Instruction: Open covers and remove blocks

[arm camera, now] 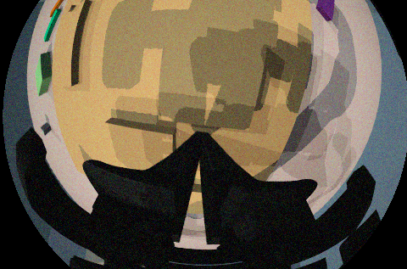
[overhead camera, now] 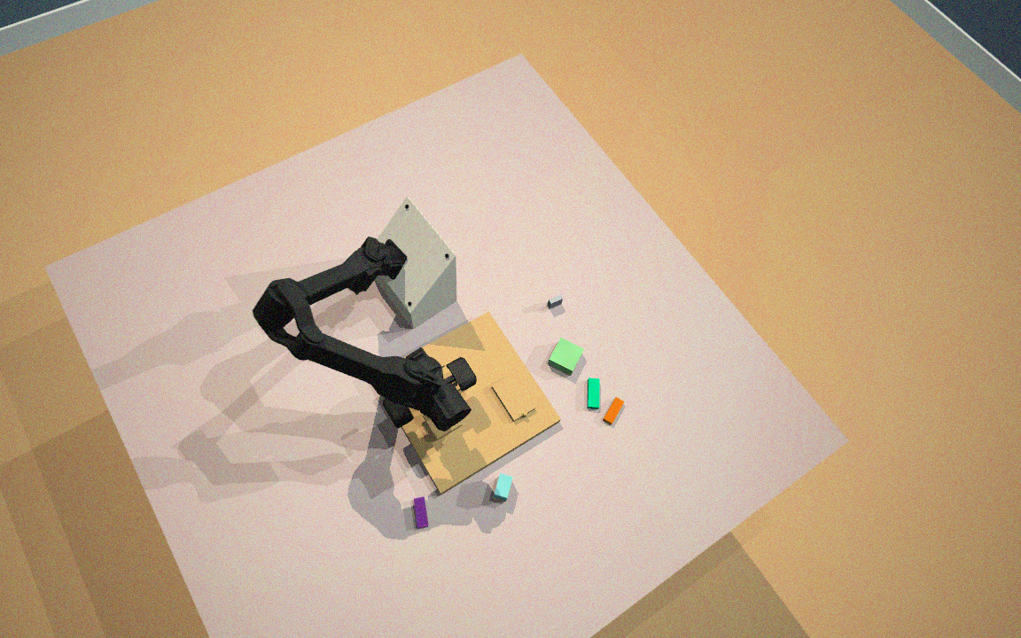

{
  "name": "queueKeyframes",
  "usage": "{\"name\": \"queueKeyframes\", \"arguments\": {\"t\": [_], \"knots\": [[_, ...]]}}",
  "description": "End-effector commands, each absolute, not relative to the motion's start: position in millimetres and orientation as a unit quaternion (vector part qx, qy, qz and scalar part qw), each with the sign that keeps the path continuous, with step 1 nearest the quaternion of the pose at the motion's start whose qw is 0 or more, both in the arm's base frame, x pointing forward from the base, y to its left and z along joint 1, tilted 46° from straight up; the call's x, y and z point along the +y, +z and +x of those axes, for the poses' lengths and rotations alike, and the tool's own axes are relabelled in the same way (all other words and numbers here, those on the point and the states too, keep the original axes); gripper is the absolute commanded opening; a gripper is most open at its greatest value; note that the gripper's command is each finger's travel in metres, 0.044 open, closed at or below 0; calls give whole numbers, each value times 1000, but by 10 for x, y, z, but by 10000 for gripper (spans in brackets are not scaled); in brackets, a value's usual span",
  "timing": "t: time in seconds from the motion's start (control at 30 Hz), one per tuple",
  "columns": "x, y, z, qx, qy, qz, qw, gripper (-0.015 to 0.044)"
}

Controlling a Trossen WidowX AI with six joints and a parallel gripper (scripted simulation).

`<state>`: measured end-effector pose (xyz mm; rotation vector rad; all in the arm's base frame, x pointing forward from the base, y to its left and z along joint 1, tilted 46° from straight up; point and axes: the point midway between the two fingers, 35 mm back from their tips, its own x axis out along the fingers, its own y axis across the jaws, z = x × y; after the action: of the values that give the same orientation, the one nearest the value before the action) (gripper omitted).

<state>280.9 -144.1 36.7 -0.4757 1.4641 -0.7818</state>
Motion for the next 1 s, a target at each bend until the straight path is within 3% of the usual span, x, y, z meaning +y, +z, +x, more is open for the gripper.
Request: {"name": "queueKeyframes", "arguments": {"t": [0.0,0.97], "knots": [[-1454,383,2861,643,-344,-212,650,0],[-1507,417,3147,643,-344,-212,651,0]]}}
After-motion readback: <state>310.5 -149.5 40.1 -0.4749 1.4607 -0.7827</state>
